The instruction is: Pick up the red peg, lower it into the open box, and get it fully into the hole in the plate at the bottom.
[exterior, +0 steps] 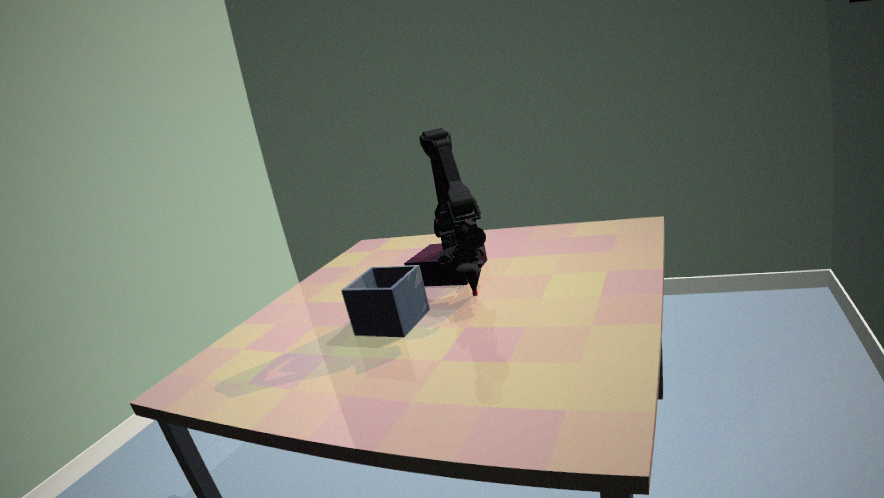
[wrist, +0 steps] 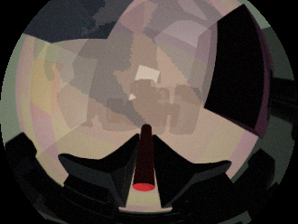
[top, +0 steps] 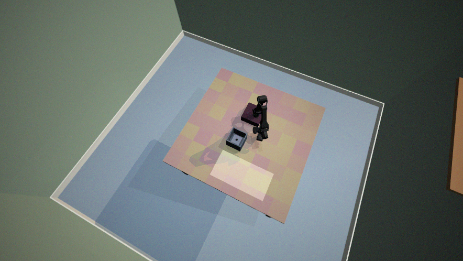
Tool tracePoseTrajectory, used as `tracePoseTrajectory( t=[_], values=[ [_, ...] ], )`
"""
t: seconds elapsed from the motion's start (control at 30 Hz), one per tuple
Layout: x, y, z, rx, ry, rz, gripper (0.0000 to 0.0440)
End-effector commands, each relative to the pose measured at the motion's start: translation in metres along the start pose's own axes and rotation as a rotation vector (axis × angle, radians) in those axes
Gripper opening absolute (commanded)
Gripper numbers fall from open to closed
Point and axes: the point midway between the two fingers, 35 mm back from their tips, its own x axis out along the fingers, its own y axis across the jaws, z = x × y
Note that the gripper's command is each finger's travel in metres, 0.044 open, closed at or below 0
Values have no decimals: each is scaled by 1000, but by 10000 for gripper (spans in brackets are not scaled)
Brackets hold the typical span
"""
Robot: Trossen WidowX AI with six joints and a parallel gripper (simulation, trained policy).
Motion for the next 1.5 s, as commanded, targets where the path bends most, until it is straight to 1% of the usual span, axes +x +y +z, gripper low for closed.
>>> tracePoseTrajectory(
  t=[0.0,0.43,0.87,1.17,1.47],
  values=[
    [-3,6,-4,-1,16,18,0],
    [-34,29,-14,28,76,109,0],
    [-84,60,-16,16,122,243,0],
    [-121,81,0,1,104,337,0],
    [-153,96,29,-2,56,384,0]
  ],
)
